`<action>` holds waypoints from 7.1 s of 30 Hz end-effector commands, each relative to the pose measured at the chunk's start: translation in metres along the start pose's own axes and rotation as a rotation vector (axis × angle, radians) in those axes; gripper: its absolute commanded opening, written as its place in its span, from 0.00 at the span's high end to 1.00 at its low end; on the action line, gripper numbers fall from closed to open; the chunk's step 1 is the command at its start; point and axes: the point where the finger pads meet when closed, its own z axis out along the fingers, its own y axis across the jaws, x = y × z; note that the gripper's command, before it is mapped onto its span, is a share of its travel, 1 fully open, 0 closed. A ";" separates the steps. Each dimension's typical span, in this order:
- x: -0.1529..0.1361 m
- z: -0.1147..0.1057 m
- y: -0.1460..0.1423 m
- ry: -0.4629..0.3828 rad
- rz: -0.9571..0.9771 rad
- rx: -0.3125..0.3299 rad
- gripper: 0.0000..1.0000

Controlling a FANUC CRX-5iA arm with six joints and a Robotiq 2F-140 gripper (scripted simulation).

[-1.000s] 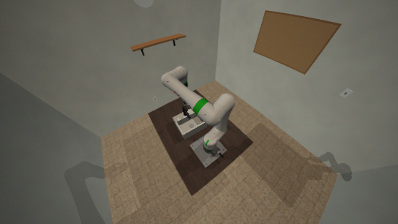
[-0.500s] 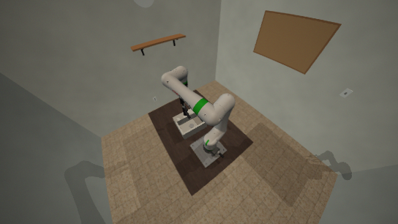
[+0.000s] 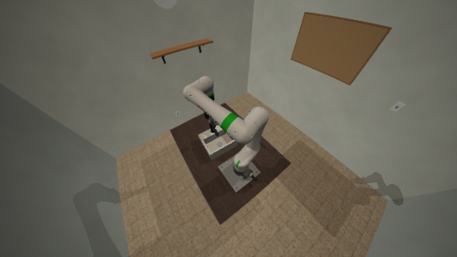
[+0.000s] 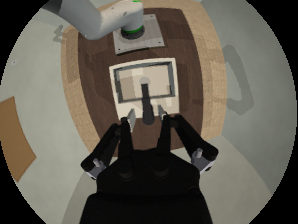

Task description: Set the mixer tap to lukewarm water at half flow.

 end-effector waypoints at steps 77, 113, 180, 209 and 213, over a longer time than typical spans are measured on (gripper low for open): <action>0.000 0.054 0.000 0.001 0.022 0.009 0.61; 0.000 0.054 0.000 0.001 0.022 0.009 0.61; 0.000 0.102 0.000 0.001 0.022 0.009 0.61; 0.000 0.102 0.000 0.001 0.022 0.009 0.61; 0.000 0.102 0.000 0.001 0.022 0.009 0.61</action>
